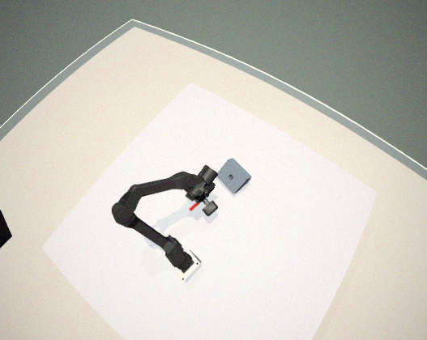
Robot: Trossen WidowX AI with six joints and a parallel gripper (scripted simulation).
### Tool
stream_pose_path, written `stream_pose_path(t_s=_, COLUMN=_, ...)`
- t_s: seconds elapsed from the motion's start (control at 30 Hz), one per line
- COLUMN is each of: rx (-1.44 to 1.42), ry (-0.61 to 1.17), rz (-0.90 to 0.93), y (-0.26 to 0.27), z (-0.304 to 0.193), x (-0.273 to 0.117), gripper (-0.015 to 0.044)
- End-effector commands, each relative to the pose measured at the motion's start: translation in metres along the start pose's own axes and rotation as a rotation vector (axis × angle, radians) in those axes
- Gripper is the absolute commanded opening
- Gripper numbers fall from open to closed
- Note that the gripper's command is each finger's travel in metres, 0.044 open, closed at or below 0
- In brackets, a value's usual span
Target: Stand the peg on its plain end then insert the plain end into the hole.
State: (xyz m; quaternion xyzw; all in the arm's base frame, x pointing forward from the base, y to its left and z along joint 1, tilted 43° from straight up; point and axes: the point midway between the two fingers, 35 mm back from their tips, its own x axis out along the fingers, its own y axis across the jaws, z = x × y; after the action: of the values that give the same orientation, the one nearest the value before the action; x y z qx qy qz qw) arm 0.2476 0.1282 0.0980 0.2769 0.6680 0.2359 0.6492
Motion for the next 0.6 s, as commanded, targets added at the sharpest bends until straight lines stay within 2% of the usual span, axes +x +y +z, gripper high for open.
stream_pose_path(t_s=0.0, rx=0.006, ry=0.006, rz=0.003, y=-0.0004, z=-0.0022, x=0.0046, gripper=0.044)
stream_pose_path(t_s=0.4, rx=0.006, ry=0.006, rz=0.003, y=-0.0004, z=-0.0022, x=0.0046, gripper=0.0125)
stream_pose_path(t_s=0.43, rx=0.006, ry=0.006, rz=0.003, y=-0.0004, z=-0.0022, x=0.0046, gripper=0.011)
stream_pose_path(t_s=0.57, rx=0.006, ry=0.006, rz=0.003, y=-0.0004, z=-0.0022, x=0.0046, gripper=0.011)
